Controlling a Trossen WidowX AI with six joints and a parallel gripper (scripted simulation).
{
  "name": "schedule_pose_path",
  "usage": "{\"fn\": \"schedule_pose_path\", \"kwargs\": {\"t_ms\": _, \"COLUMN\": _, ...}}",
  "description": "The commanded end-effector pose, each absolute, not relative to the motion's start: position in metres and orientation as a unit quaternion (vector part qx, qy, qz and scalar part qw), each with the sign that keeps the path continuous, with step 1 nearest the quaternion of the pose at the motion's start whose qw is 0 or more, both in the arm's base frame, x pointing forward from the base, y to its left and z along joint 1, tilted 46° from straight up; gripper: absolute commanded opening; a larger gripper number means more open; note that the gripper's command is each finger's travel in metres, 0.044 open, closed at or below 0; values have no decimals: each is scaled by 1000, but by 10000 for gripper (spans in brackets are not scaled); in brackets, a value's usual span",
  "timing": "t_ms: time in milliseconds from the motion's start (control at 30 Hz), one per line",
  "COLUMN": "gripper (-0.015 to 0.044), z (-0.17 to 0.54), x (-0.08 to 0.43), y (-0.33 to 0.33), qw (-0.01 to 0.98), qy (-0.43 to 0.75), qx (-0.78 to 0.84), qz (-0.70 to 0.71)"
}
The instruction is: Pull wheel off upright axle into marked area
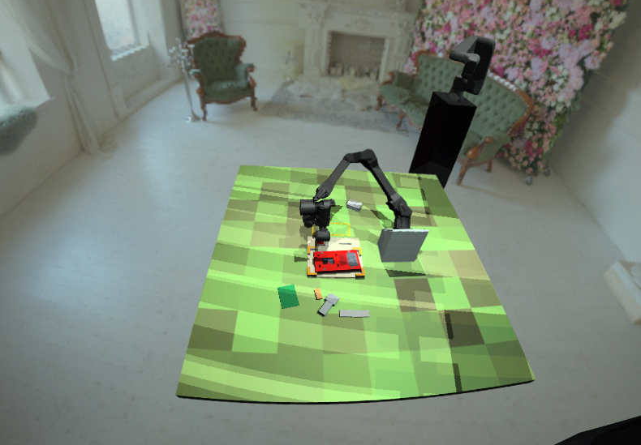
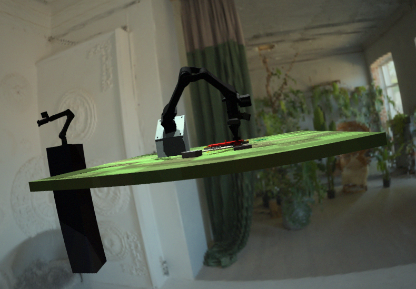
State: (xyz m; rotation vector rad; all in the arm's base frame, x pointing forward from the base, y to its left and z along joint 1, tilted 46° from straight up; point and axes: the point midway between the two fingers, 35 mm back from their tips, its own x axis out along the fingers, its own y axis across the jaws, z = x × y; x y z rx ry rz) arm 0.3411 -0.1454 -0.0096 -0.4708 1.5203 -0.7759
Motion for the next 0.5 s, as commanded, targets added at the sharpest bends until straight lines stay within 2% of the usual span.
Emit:
{"fn": "schedule_pose_path", "kwargs": {"t_ms": 0, "gripper": 0, "z": -7, "x": 341, "y": -141, "qw": 633, "qy": 665, "qx": -209, "qz": -336}}
{"fn": "schedule_pose_path", "kwargs": {"t_ms": 467, "gripper": 0, "z": -4, "x": 342, "y": -137, "qw": 633, "qy": 665, "qx": -209, "qz": -336}}
